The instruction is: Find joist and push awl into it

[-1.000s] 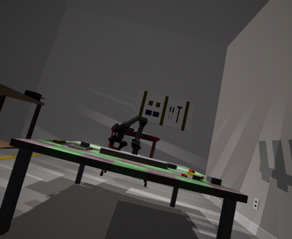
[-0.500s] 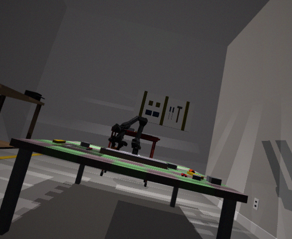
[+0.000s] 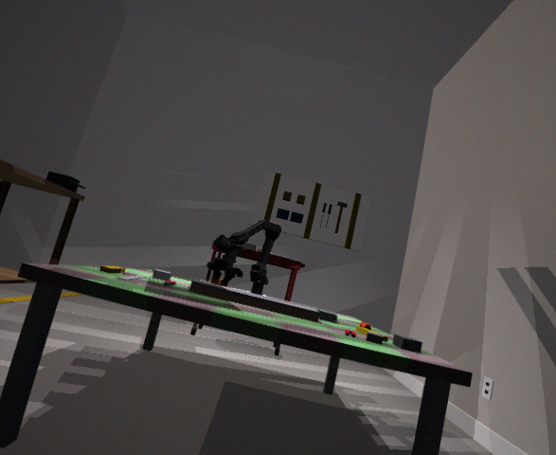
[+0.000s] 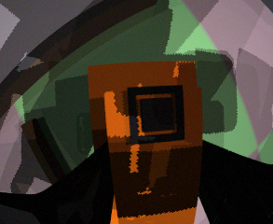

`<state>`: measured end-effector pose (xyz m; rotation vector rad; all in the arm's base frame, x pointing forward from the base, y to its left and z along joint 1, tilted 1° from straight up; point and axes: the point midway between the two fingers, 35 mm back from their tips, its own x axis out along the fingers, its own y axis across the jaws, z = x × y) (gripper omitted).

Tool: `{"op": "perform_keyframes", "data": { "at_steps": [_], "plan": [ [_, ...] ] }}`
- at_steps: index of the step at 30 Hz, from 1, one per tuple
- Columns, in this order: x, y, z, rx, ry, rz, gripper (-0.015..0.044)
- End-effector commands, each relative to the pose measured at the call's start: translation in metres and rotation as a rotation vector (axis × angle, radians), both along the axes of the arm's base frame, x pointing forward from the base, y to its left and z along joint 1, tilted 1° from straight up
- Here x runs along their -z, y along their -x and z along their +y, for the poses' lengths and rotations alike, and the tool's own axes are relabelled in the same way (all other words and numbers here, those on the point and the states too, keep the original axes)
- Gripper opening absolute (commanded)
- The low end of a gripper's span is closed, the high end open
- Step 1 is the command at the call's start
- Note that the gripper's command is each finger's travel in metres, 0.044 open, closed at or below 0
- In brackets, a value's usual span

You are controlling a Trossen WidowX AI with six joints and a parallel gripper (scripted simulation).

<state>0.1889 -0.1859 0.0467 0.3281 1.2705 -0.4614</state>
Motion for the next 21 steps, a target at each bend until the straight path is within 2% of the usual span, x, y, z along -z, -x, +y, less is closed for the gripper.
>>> {"op": "perform_keyframes", "data": {
  "at_steps": [1, 15, 21],
  "plan": [
    [-0.021, -0.004, -0.004, 0.001, 0.014, -0.012, 0.0000],
    [-0.093, -0.002, 0.000, 0.001, 0.014, -0.012, 0.0000],
    [-0.098, -0.003, 0.000, -0.005, 0.014, -0.012, 0.0000]
  ]
}}
